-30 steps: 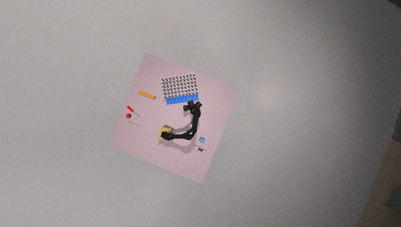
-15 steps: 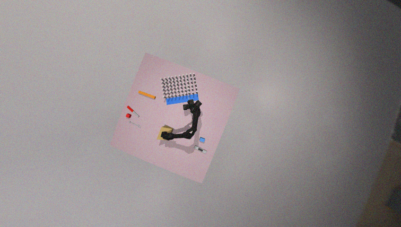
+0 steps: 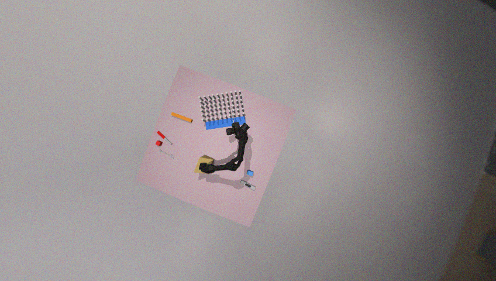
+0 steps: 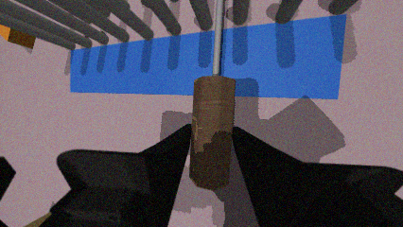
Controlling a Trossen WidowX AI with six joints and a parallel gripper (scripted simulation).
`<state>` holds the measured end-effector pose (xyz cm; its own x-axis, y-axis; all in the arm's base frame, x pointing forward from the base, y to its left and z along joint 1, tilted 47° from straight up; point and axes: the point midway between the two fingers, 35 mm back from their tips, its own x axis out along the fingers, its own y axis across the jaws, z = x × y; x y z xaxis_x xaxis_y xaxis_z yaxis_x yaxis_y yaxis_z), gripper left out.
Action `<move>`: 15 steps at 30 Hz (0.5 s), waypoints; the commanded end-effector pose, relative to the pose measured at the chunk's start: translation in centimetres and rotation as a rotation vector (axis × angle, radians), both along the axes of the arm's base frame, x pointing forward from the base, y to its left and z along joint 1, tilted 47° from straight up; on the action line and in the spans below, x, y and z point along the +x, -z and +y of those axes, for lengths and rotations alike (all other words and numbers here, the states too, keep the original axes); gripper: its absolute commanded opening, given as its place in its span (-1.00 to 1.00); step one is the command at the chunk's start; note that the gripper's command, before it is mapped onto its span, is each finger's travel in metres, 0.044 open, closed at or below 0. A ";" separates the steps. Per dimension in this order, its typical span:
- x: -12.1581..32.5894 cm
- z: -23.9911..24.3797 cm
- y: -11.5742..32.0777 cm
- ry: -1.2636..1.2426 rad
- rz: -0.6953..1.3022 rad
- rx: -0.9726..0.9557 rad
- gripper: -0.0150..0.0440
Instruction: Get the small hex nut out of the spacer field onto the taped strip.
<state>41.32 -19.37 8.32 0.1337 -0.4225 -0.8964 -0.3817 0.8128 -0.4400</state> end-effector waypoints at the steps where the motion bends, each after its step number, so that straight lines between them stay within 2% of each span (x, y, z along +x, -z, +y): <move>1: 0.4 0.1 0.1 0.003 -0.001 0.000 -0.49; 15: 1.1 0.3 0.4 0.003 -0.002 0.000 -0.49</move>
<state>42.17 -19.16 8.01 0.1343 -0.4224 -0.8964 -0.3816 0.8128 -0.4401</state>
